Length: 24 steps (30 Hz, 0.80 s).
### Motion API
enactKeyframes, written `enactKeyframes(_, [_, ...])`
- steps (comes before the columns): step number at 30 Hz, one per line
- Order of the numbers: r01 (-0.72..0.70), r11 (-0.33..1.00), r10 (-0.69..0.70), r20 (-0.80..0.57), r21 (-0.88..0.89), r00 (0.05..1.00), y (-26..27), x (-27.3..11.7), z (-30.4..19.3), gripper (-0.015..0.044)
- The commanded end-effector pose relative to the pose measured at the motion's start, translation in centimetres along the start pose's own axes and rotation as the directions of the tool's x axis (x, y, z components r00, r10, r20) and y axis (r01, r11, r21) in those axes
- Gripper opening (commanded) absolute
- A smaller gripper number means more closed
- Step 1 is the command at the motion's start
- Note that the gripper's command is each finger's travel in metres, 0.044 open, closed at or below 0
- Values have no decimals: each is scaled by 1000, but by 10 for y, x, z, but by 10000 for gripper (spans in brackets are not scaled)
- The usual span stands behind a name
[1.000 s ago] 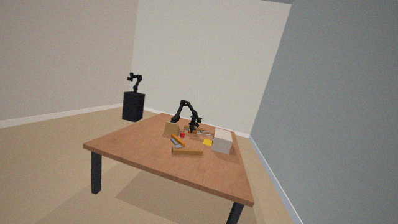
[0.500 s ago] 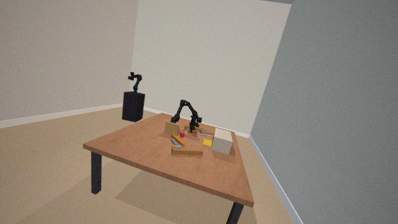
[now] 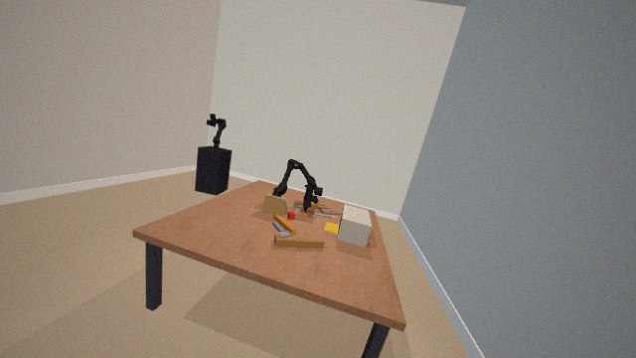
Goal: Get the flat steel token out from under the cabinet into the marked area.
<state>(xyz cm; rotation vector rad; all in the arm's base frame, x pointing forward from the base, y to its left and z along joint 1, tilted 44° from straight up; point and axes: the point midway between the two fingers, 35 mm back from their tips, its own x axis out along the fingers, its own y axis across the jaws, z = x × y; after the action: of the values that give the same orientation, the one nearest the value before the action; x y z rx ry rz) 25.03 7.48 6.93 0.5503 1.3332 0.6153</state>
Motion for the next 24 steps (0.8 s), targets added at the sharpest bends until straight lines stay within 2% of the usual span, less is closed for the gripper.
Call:
enactKeyframes(1, [4,1000,-4,5,31,1000,1,-1,2,0])
enactKeyframes(24, [3,985,-4,5,173,1000,10,-2,3,0])
